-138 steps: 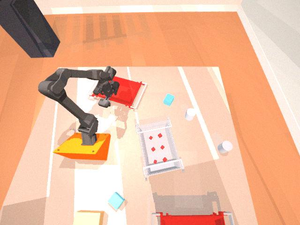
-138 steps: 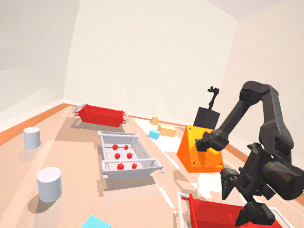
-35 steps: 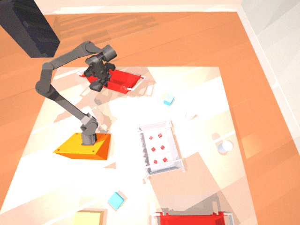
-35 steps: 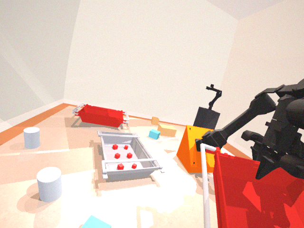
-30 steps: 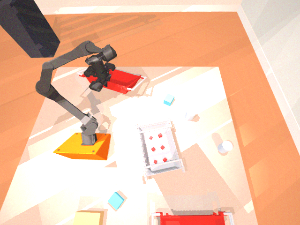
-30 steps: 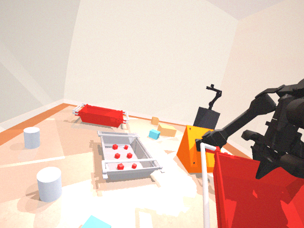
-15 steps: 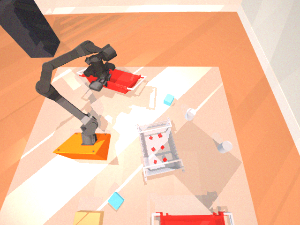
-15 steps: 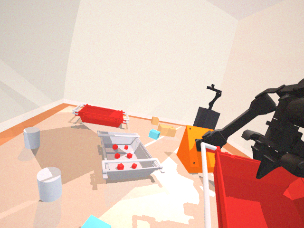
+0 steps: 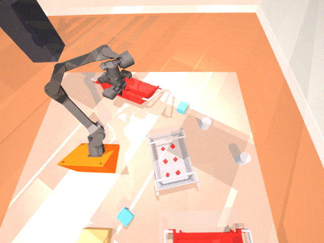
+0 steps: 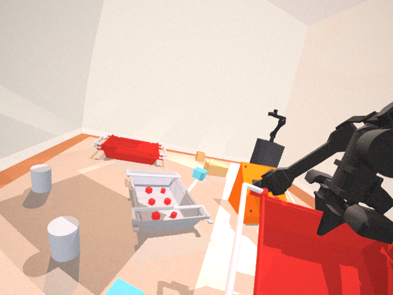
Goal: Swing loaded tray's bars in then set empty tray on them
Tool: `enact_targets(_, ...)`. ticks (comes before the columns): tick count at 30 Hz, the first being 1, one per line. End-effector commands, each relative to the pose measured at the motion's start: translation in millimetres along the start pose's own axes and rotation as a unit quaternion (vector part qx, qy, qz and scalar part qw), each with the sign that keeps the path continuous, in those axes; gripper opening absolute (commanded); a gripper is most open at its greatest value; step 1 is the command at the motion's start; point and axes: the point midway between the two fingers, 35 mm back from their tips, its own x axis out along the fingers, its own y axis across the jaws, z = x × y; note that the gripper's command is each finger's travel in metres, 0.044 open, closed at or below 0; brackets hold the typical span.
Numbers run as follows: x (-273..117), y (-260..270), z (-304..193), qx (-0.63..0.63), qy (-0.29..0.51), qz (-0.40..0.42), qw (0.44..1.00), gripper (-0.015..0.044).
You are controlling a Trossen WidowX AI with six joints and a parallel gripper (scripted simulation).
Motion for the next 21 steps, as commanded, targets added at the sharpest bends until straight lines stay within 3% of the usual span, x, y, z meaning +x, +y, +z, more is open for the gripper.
enact_targets(1,-1,-8,-13,0.009,0.009,-0.006,1.0,0.0)
enact_targets(21,13,-12,-94,0.104,0.026,0.026,0.994,0.0)
